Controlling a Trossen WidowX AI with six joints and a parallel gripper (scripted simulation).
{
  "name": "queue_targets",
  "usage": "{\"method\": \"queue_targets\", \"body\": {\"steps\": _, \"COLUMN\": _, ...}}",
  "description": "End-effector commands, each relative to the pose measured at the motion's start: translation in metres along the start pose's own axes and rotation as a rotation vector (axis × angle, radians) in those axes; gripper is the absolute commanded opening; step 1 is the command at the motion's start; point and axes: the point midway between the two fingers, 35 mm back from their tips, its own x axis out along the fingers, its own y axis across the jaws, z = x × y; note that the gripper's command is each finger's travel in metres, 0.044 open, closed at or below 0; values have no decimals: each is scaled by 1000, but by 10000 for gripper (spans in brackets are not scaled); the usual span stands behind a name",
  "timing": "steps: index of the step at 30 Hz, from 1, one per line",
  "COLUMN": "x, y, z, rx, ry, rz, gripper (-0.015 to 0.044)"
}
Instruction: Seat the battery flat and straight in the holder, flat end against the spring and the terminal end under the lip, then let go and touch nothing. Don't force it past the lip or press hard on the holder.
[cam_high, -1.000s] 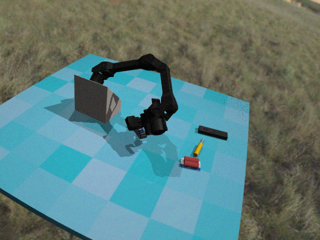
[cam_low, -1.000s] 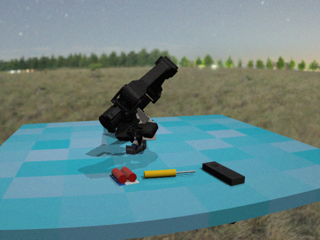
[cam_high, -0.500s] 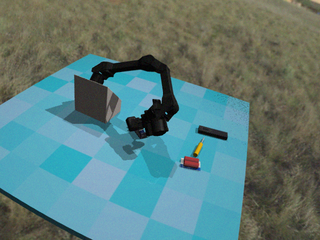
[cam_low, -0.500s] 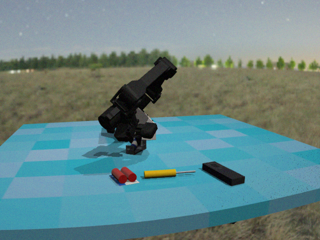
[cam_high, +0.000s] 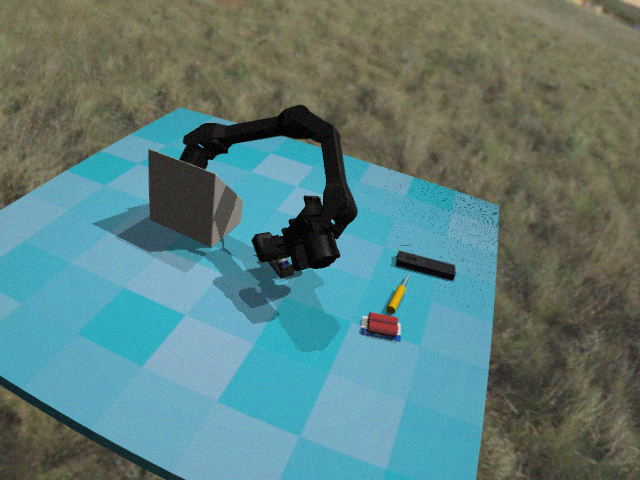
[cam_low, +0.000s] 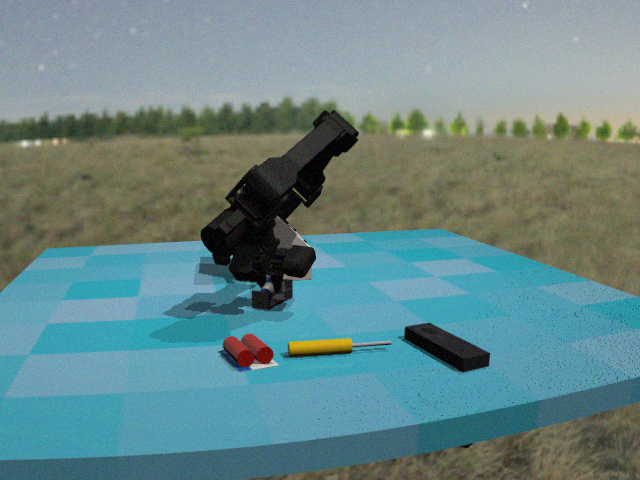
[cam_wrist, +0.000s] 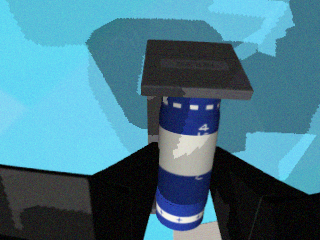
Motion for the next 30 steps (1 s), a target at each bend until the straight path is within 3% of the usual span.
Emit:
{"method": "queue_targets", "body": {"steps": 1, "x": 1, "y": -1, "z": 4, "rx": -8, "ry": -33, "rz": -6, "gripper": 84}}
{"method": "queue_targets", "body": {"steps": 30, "x": 6, "y": -2, "z": 3, "rx": 3, "ry": -148, "rz": -35, "gripper": 84}}
